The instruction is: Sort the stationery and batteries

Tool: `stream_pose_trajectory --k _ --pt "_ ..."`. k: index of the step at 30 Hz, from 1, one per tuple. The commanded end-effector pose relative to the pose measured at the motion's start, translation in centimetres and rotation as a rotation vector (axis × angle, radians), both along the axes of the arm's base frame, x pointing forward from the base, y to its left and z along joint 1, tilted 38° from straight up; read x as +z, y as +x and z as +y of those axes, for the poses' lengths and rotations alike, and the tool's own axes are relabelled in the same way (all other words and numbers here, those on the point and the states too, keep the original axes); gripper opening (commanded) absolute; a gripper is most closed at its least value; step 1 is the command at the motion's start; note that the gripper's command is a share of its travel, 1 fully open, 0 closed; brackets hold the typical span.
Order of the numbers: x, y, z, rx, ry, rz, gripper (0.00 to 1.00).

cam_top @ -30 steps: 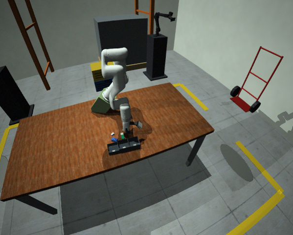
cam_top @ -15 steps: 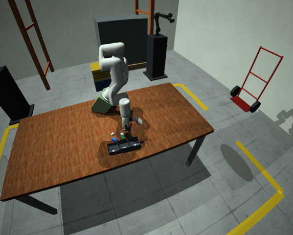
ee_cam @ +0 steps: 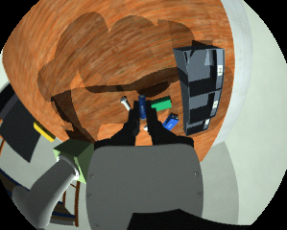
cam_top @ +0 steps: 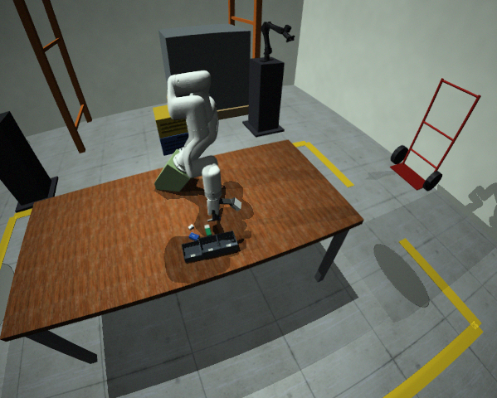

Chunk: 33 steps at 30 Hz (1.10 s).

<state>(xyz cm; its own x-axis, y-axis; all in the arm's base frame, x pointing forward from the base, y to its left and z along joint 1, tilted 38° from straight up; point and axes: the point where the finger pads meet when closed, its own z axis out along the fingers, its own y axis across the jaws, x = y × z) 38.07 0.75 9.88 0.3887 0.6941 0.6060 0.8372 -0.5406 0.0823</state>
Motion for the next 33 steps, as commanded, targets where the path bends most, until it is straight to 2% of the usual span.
stream_pose_trajectory --k 1,5,14,16,26,31,33 --pt "0.4 -0.1 -0.3 -0.002 0.0 -0.002 0.0" --pt "0.6 -0.2 -0.4 -0.002 0.0 -0.002 0.0" --pt "-0.9 2.4 -4.9 -0.002 -0.001 -0.002 0.0" --pt "-0.9 2.4 -4.9 -0.002 -0.001 -0.002 0.0" --pt "-2.3 4.9 -9.4 -0.002 -0.001 -0.002 0.0" --pt "-3.1 6.4 -12.0 0.164 -0.084 -0.102 0.0" --pt "-3.1 6.4 -12.0 0.164 -0.084 -0.102 0.0"
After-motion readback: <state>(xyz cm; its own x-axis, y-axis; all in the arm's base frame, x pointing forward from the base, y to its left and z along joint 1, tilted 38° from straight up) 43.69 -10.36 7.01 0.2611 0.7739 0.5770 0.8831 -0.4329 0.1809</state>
